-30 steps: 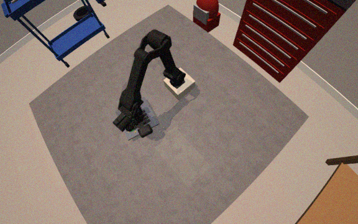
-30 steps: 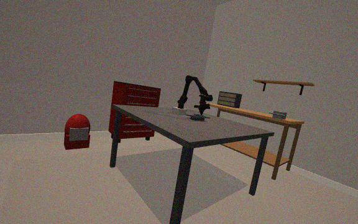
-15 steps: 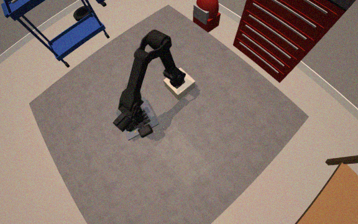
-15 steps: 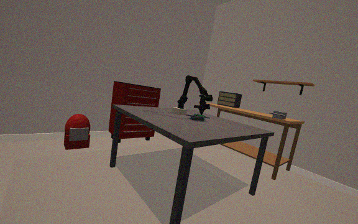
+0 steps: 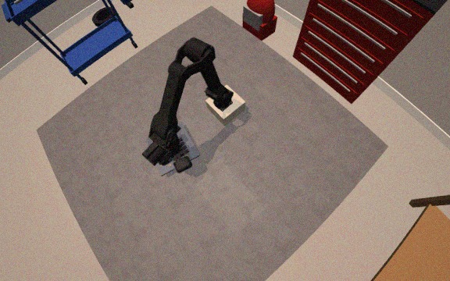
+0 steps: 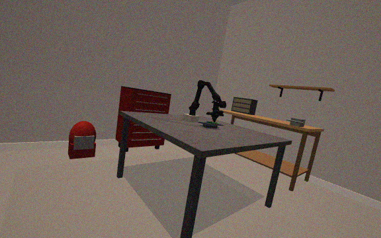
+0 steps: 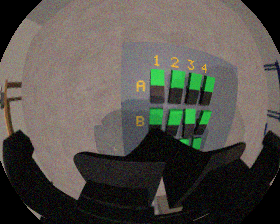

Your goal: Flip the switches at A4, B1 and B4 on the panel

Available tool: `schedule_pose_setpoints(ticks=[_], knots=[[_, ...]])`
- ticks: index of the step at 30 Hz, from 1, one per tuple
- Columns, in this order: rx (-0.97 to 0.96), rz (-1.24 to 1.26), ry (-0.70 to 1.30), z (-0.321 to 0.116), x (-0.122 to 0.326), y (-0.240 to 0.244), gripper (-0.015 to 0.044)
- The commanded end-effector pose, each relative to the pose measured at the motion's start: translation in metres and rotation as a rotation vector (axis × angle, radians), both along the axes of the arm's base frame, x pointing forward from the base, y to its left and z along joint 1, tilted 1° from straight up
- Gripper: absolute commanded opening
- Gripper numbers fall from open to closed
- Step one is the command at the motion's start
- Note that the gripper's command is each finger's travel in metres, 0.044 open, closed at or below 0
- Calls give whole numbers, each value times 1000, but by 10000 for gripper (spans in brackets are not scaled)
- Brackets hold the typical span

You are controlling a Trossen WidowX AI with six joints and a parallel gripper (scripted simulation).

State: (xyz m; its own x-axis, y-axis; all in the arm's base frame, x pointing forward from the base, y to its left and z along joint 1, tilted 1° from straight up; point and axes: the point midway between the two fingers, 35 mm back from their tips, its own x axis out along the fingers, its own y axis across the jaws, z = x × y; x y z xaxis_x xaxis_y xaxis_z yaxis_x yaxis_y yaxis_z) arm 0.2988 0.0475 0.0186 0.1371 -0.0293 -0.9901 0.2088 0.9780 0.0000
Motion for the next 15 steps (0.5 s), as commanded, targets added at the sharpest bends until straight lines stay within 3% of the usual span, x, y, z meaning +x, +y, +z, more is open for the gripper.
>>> schedule_pose_setpoints(ticks=[1,4,8,15], knots=[[-3,0,0,-1,0,0,0],[1,0,4,10,0,0,0],[3,0,25,61,-5,1,0],[3,0,26,64,-6,-1,0]])
